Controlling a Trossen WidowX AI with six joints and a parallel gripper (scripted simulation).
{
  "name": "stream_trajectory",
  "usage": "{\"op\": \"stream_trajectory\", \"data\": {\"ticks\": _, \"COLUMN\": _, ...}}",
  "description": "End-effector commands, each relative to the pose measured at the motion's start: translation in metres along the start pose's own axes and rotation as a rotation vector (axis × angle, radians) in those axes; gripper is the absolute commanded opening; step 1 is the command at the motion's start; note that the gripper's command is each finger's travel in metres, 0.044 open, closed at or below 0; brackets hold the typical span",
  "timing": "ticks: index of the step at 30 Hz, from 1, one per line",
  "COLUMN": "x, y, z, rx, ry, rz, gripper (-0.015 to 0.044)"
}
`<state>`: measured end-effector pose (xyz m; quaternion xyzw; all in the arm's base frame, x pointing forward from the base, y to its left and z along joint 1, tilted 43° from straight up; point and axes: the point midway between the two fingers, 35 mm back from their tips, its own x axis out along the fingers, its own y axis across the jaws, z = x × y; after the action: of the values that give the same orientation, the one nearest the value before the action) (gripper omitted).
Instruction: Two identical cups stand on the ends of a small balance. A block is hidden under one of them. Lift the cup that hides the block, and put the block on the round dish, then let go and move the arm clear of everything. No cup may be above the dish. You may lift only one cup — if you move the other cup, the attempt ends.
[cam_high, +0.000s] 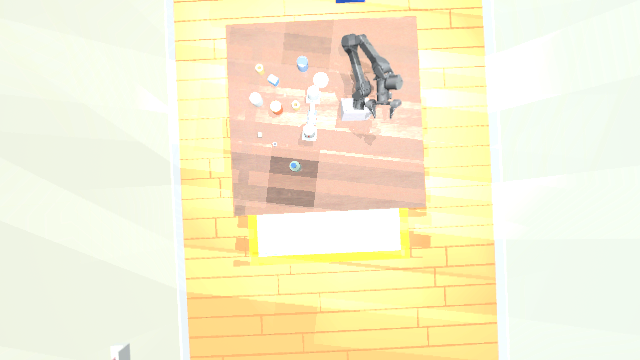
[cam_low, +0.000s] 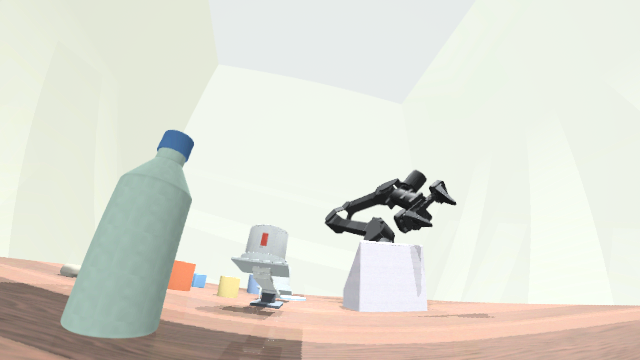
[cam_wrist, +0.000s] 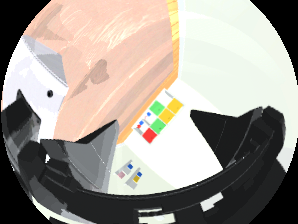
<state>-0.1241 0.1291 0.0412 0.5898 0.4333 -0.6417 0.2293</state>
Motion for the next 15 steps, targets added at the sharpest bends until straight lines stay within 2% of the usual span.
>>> {"op": "stream_trajectory", "data": {"ticks": 1, "x": 0.000, "y": 0.003, "z": -0.011, "rx": 0.132, "ry": 0.041, "rz": 0.032, "gripper": 0.0440}}
{"op": "stream_trajectory", "data": {"ticks": 15, "x": 0.000, "y": 0.021, "z": -0.043, "rx": 0.584, "ry": 0.186, "rz": 0.128, "gripper": 0.0440}}
